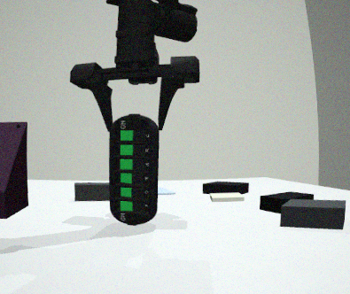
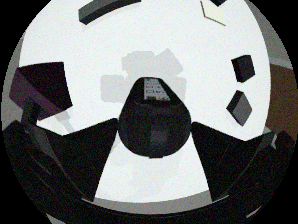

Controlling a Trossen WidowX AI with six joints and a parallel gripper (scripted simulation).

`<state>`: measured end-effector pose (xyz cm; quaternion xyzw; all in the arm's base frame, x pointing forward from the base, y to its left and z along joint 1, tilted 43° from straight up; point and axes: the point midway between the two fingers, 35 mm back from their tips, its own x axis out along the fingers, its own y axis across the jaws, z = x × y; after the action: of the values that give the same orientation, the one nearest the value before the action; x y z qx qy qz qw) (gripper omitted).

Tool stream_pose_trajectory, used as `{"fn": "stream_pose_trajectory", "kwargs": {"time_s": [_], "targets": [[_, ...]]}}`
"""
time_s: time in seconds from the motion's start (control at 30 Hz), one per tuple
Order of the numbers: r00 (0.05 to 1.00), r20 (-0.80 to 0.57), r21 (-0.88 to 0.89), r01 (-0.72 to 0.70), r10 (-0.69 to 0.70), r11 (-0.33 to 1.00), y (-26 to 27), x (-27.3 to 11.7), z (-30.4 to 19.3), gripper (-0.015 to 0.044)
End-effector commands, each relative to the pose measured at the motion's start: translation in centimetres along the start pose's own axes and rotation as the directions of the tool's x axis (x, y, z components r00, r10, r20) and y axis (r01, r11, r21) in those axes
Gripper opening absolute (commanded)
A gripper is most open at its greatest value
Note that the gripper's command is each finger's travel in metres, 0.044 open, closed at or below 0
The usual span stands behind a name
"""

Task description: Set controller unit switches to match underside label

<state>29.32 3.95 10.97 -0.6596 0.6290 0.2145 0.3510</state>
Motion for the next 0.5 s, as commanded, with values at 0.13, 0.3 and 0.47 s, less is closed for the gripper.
{"fn": "stream_pose_trajectory", "kwargs": {"time_s": [0.13, 0.3, 0.47], "targets": [[1.000, 0.004, -0.002, -0.013, 0.013, 1.000, 0.1, 0.3, 1.1, 0.0338], [1.000, 0.004, -0.002, -0.013, 0.013, 1.000, 0.1, 0.3, 1.5, 0.0338], [1.000, 0.005, -0.002, -0.013, 0.013, 1.000, 0.1, 0.3, 1.9, 0.0338]]}}
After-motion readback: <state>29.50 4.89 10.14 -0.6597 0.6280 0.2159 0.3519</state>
